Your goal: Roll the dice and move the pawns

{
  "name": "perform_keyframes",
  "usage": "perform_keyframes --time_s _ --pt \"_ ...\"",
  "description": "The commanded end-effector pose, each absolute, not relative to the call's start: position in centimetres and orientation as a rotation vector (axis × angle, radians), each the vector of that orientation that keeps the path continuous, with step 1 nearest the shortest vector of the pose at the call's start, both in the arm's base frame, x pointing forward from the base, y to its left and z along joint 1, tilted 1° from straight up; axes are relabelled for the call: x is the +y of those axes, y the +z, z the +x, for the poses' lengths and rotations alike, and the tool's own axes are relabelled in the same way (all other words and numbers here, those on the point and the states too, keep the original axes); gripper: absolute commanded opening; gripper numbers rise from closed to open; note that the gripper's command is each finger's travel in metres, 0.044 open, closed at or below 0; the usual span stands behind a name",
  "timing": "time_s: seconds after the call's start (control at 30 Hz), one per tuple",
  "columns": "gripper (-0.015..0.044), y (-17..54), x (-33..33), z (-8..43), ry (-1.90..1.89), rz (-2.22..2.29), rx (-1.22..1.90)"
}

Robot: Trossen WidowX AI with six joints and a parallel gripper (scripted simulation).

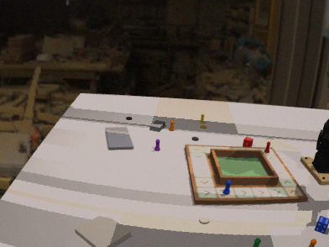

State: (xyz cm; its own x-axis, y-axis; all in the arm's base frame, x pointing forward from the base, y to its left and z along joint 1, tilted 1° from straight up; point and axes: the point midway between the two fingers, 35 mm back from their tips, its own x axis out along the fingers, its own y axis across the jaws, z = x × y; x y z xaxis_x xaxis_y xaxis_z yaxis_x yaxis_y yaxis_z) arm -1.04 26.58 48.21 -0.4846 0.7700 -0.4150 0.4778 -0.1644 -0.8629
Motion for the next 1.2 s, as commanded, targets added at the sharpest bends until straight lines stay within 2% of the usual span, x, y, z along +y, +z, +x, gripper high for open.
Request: perform_keyframes --time_s 0.0,0.13,0.37,0.67,0.93,1.17 --pt "0.0374 48.1 26.7 -0.8 1.705 -1.438 -1.827" --pt "0.0275 45.6 27.9 4.2 1.784 -1.5 -1.406" --pt "0.0275 39.9 26.8 15.1 1.741 -1.457 -0.563" --pt "0.0275 32.2 18.9 26.2 1.393 -1.158 0.308" --pt "0.0275 24.9 8.3 31.0 0.927 -0.736 0.882" --pt "0.0275 18.7 -1.7 30.5 0.441 -0.311 1.228"
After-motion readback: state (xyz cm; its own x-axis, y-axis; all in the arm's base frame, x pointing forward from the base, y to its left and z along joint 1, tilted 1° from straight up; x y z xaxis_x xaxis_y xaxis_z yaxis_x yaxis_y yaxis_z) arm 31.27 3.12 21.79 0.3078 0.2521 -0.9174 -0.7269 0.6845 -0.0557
